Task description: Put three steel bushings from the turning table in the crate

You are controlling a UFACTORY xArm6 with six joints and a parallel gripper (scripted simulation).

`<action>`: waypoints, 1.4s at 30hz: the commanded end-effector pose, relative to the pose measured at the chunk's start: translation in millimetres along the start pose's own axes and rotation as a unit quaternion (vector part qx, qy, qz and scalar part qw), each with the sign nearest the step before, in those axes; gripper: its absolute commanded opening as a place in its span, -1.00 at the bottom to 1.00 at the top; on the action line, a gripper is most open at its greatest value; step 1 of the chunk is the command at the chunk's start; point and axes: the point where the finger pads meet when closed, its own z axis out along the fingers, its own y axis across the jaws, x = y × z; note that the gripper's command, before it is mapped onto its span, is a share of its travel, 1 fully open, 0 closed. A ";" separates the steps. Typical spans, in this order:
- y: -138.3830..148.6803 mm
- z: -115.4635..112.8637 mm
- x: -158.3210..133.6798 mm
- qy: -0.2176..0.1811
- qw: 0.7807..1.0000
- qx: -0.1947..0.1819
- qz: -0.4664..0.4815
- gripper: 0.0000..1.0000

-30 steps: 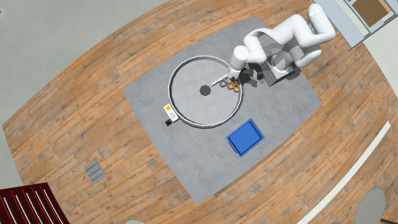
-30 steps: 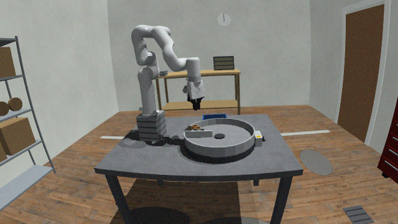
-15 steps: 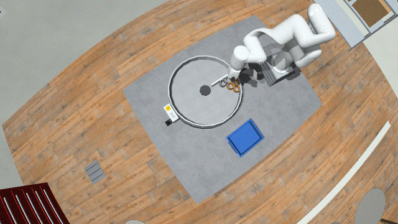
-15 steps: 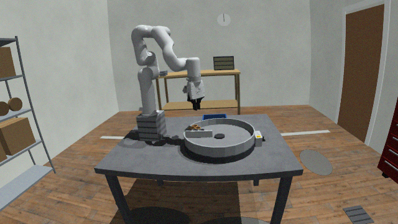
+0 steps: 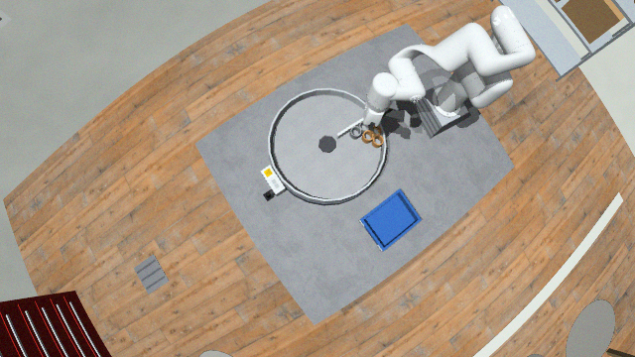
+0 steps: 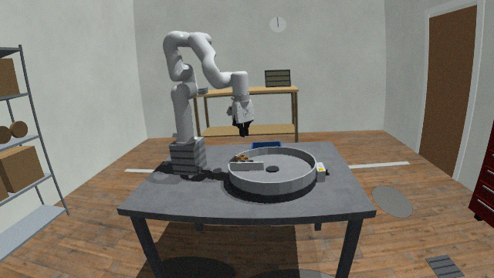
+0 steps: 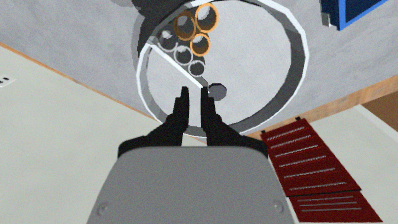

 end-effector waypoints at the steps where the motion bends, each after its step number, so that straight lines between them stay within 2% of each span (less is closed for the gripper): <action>1: 0.7 -1.1 -1.2 -0.002 1.000 -0.001 0.000 -0.69; 16: 0.7 -1.1 -1.2 -0.002 1.000 -0.001 0.000 -0.69; 17: 0.7 -1.1 -1.2 -0.002 1.000 -0.001 0.000 -0.80; 22: 1.0 1.6 -2.4 0.010 1.000 0.000 0.000 -0.80; 25: 2.0 7.1 -4.5 0.032 0.999 0.001 0.000 -0.80; 29: 4.9 19.6 -8.6 0.081 0.997 0.000 0.001 -0.80; 31: 4.9 19.6 -8.6 0.081 0.997 0.000 0.001 -0.80; 36: 9.4 39.3 -15.8 0.160 0.987 0.000 0.001 -0.80; 42: 13.1 55.7 -21.6 0.224 0.975 0.000 0.002 -0.80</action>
